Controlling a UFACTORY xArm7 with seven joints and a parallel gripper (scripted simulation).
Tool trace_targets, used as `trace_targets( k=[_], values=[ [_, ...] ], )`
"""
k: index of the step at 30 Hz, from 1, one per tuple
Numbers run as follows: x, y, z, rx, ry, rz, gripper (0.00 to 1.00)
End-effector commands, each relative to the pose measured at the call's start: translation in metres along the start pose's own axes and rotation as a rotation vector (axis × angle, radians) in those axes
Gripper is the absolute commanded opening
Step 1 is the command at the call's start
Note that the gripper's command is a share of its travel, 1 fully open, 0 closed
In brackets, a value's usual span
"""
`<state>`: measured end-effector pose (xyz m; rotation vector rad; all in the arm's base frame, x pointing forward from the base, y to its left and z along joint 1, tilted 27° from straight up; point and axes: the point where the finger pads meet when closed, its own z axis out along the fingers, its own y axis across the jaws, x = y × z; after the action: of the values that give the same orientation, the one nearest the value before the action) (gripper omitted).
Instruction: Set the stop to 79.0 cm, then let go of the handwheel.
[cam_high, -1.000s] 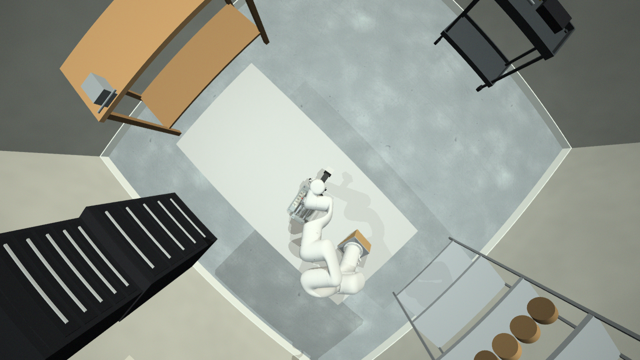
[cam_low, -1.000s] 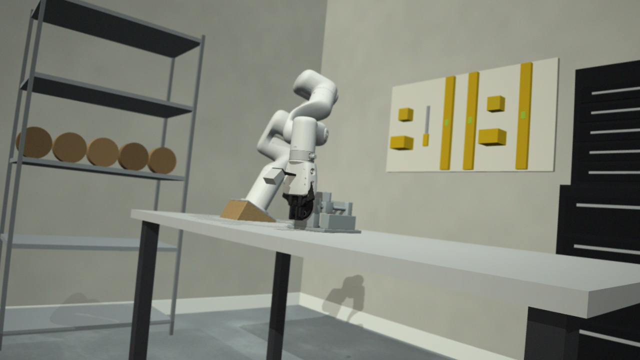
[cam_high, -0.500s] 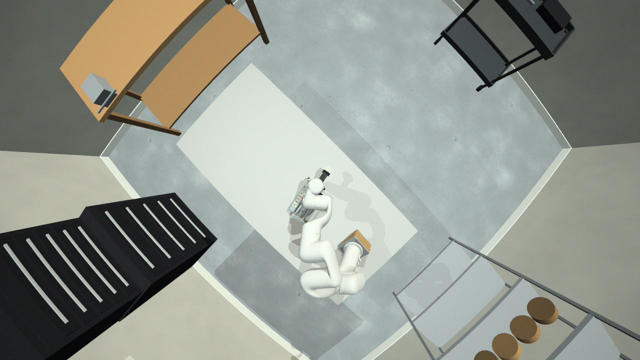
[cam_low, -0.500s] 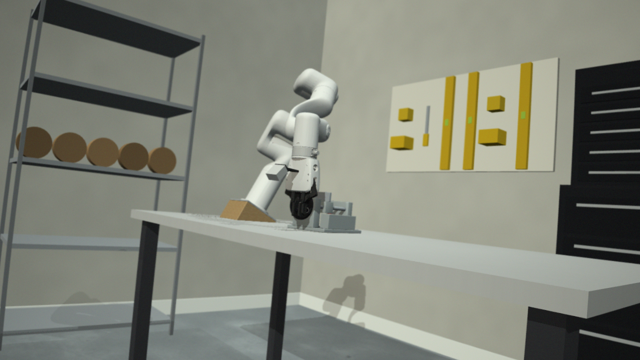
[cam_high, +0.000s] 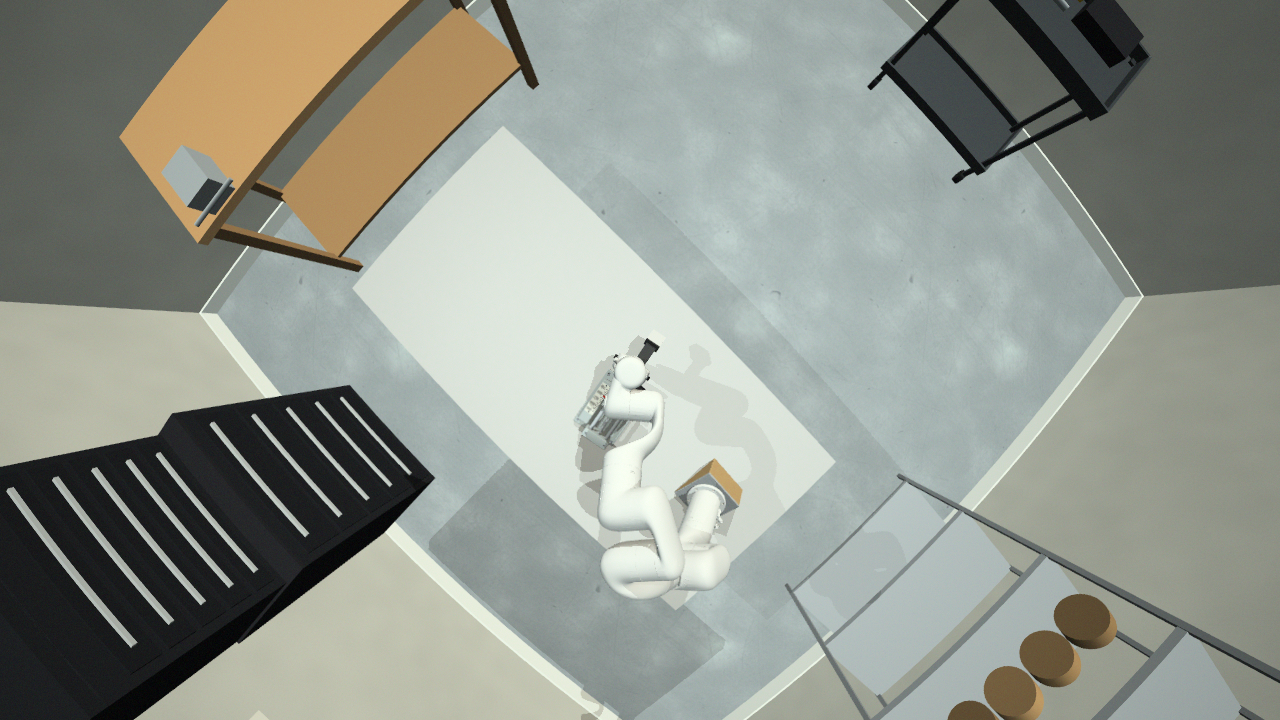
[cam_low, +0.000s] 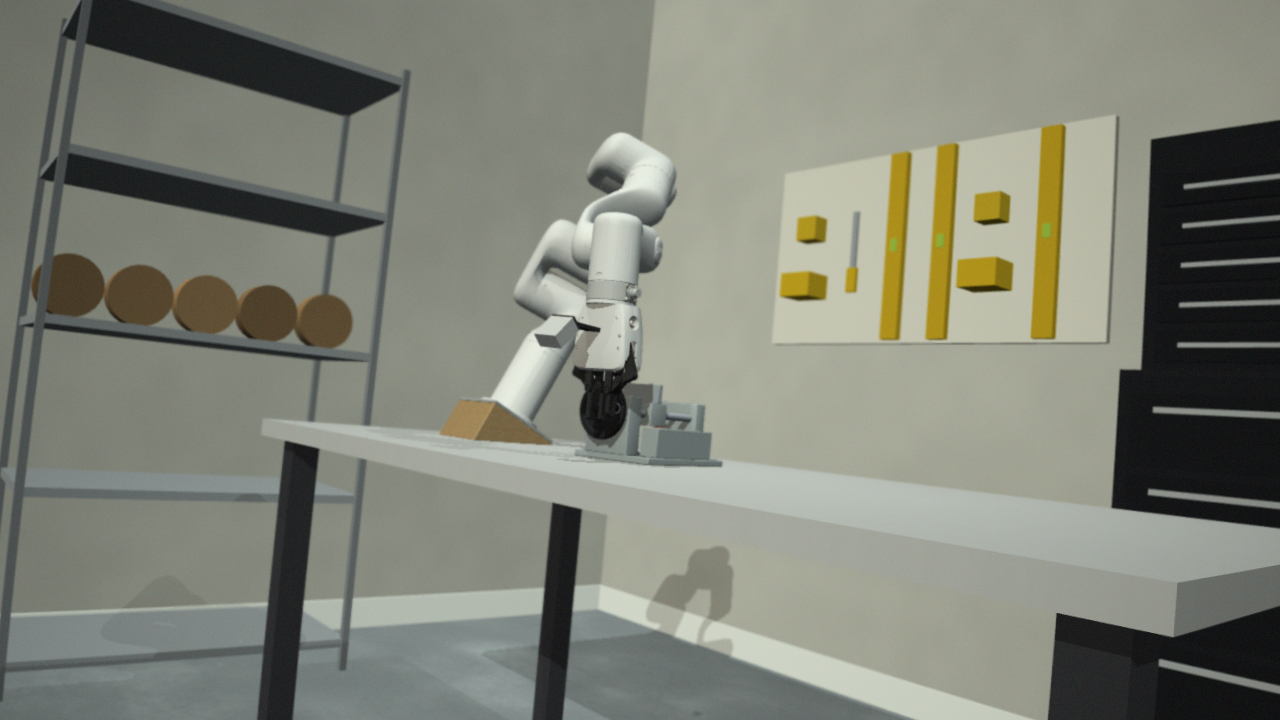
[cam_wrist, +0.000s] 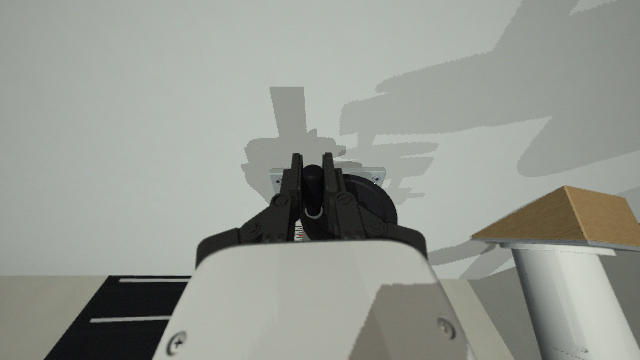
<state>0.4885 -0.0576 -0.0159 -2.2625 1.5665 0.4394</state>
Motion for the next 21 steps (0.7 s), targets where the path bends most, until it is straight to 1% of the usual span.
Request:
trace_targets(
  k=[1,10,21],
  values=[
    [0.001,0.003,-0.011,0.002,0.003,0.002,0.06],
    [0.001,0.010,-0.020,0.002,0.003,0.002,0.06],
    [0.001,0.025,-0.028,0.002,0.003,0.002,0.06]
  ],
)
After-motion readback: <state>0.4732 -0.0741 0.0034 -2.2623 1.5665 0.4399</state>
